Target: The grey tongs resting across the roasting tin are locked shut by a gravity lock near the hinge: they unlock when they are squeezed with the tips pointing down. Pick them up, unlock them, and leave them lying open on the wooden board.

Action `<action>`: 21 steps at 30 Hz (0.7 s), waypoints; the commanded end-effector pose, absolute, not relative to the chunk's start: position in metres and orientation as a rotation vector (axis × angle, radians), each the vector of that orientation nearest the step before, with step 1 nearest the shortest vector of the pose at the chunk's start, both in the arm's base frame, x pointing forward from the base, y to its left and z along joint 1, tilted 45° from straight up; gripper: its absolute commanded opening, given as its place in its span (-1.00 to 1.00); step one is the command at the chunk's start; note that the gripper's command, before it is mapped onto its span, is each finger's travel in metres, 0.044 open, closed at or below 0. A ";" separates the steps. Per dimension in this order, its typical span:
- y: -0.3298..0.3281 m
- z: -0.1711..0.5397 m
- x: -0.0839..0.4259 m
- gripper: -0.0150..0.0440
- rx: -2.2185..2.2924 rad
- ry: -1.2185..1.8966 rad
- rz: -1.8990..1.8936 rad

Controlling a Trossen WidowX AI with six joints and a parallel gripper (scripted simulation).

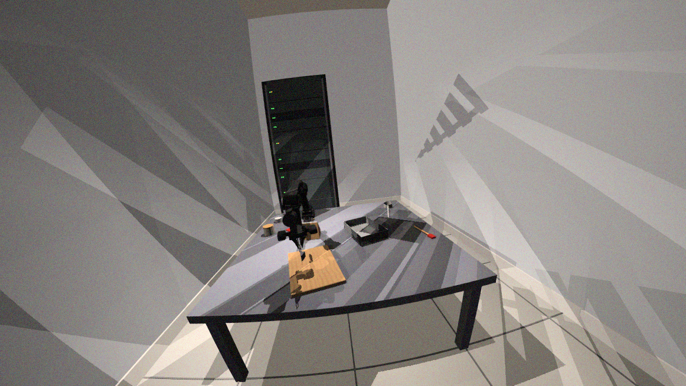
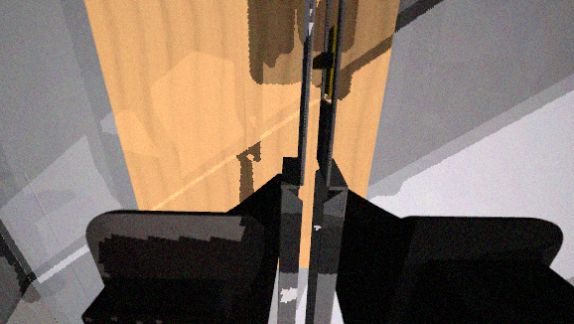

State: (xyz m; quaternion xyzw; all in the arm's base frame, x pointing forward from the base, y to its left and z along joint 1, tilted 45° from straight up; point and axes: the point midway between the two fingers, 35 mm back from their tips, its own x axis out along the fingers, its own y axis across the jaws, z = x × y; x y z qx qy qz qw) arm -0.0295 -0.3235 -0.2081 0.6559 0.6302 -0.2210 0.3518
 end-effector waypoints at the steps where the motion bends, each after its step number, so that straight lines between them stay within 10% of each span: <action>1: -0.319 -0.214 -0.029 -1.00 1.692 1.633 -0.569; 21: -0.296 -0.238 -0.025 -1.00 1.693 1.633 -0.568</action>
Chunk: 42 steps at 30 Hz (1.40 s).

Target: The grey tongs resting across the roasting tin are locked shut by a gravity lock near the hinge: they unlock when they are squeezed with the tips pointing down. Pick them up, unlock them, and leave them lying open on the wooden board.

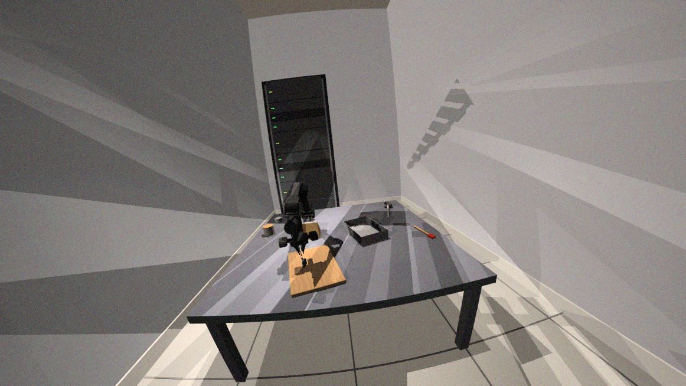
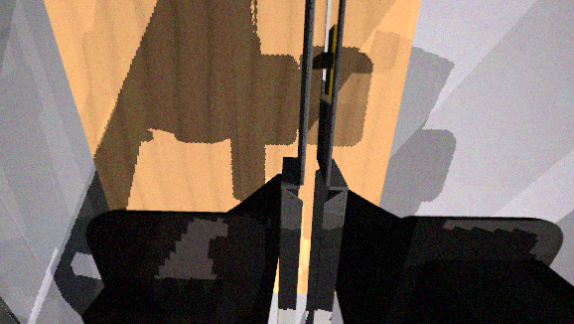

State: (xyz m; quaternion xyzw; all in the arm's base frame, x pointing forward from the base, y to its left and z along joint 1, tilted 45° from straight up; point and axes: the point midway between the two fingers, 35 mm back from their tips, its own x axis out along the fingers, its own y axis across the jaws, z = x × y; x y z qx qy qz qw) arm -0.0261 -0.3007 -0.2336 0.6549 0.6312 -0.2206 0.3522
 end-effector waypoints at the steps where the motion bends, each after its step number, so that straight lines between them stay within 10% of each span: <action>1: -0.295 -0.239 -0.025 -1.00 1.693 1.633 -0.568; 28: -0.268 -0.261 -0.021 -1.00 1.693 1.633 -0.568; 42: -0.269 -0.260 -0.022 0.25 1.693 1.637 -0.567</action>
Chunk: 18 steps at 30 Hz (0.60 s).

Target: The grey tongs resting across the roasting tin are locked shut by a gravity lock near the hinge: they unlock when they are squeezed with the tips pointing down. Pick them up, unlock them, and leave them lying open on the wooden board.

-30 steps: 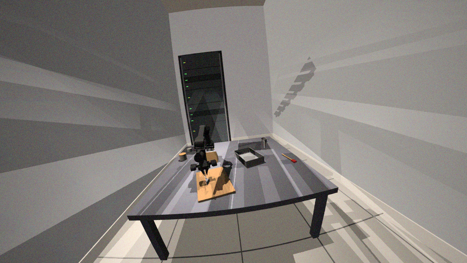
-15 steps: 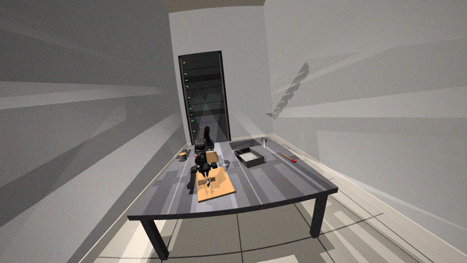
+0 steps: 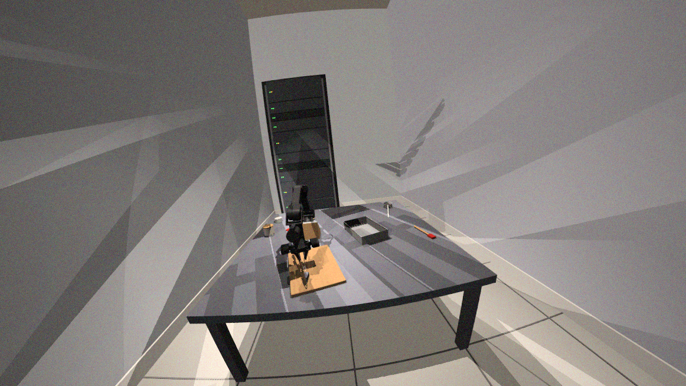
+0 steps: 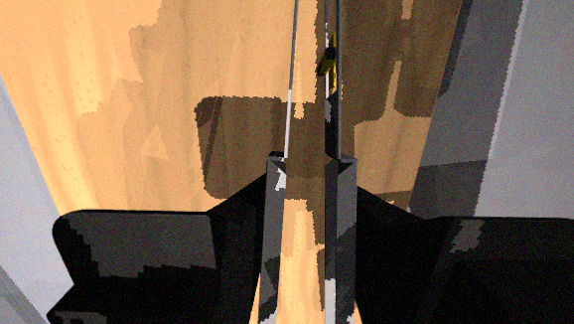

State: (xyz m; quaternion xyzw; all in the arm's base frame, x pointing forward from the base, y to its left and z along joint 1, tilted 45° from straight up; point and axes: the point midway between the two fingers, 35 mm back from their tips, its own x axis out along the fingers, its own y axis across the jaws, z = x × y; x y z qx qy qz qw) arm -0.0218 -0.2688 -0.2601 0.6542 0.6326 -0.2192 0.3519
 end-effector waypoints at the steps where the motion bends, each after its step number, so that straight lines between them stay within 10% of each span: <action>1: -0.269 -0.260 -0.022 0.33 1.693 1.637 -0.567; 9: -0.269 -0.260 -0.022 1.00 1.693 1.637 -0.567; 18: -0.299 -0.232 0.014 1.00 1.688 1.631 -0.571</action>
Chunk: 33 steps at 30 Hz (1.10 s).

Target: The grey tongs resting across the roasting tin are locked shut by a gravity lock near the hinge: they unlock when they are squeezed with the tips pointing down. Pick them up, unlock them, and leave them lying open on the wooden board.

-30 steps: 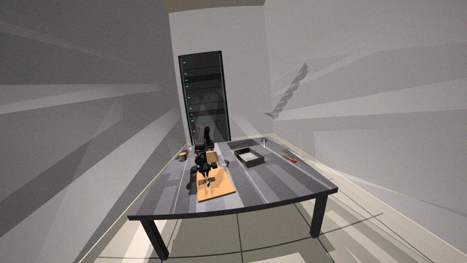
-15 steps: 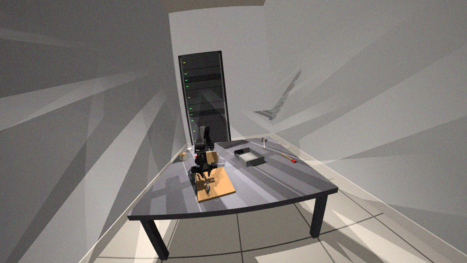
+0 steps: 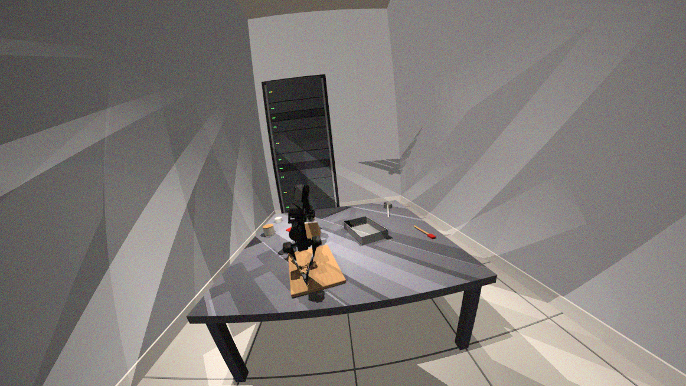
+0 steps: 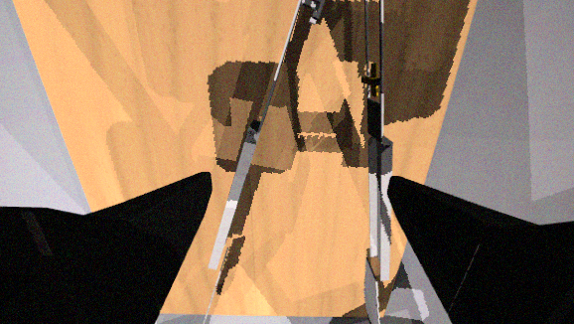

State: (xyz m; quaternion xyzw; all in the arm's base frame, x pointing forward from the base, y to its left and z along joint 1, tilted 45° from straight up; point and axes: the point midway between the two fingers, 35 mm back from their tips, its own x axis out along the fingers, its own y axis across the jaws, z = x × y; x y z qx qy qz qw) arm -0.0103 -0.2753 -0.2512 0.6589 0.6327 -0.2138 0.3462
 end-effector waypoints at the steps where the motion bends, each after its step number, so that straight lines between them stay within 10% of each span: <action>1: -0.306 -0.223 0.025 1.00 1.686 1.631 -0.570; 10: -0.337 -0.151 0.116 1.00 1.695 1.626 -0.553; 33: -0.374 -0.124 0.110 1.00 1.633 1.569 -0.601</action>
